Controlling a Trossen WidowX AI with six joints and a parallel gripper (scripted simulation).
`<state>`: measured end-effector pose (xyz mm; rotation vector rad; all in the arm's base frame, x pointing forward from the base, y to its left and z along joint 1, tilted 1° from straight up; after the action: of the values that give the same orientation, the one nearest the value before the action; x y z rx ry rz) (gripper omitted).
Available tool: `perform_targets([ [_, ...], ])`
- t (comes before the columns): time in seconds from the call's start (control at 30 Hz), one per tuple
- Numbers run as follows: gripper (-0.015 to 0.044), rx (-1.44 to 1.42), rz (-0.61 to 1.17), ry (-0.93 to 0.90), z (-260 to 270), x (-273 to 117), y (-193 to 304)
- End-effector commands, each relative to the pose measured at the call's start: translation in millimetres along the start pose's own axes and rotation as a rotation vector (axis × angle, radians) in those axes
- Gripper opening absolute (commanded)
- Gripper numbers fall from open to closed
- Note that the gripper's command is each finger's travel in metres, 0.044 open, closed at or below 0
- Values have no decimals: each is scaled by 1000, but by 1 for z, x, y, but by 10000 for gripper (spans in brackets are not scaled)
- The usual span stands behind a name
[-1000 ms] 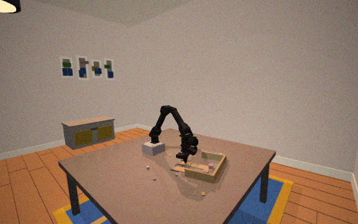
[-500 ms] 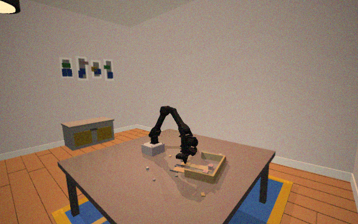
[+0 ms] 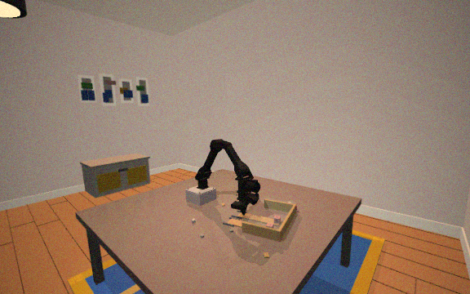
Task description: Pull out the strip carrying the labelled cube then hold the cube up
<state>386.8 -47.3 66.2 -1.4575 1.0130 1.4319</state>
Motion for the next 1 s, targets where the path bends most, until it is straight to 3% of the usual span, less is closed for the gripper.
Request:
perform_targets([
  [0.0,0,-2,5,-5,0,5,-1],
  [0.97,0,-2,8,-6,5,6,42],
])
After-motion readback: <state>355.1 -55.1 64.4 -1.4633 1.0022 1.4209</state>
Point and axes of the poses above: the point midway between the two fingers, 35 mm back from their tips, its own x axis out along the fingers, its own z axis across the jaws, y = z × x, the point moved 10 cm from there along -x, back along the fingers, and after that the axes turned 9 degrees about -x, right-handed, at the moved point
